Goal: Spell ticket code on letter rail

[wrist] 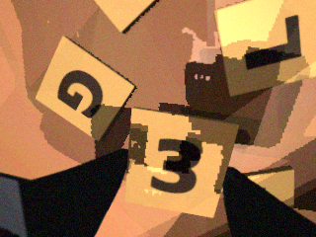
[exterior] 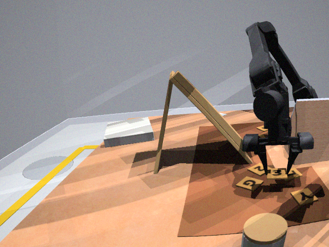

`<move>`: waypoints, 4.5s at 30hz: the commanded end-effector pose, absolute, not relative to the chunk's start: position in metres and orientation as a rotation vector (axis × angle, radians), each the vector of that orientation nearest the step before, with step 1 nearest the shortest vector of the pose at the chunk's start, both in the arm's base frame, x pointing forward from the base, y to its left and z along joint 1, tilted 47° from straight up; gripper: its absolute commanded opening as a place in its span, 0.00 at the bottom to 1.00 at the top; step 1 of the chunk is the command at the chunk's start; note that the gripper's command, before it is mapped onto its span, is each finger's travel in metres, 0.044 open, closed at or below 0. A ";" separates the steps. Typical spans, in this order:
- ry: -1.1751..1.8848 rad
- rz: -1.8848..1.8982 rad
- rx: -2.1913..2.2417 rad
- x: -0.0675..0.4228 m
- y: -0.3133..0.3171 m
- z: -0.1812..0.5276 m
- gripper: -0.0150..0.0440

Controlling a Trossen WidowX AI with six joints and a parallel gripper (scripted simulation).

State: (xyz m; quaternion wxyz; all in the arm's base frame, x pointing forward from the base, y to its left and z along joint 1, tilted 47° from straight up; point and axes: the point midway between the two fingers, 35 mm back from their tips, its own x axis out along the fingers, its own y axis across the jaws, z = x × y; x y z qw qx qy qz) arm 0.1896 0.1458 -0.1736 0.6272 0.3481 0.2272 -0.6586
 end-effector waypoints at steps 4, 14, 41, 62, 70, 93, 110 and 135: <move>0.639 -1.459 0.782 0.200 0.157 -0.165 0.25; 0.844 -1.323 0.744 0.222 0.177 -0.146 0.25; 1.162 -0.859 0.648 0.278 0.217 -0.080 0.25; 1.208 -0.282 0.467 0.330 0.236 0.012 0.25; 1.141 -0.080 0.353 0.345 0.237 0.055 0.25; 0.865 0.106 -0.018 0.380 0.147 0.159 0.25; 0.708 0.073 -0.355 0.386 0.052 0.210 0.25; 0.661 -0.100 -0.818 0.338 -0.087 0.267 0.25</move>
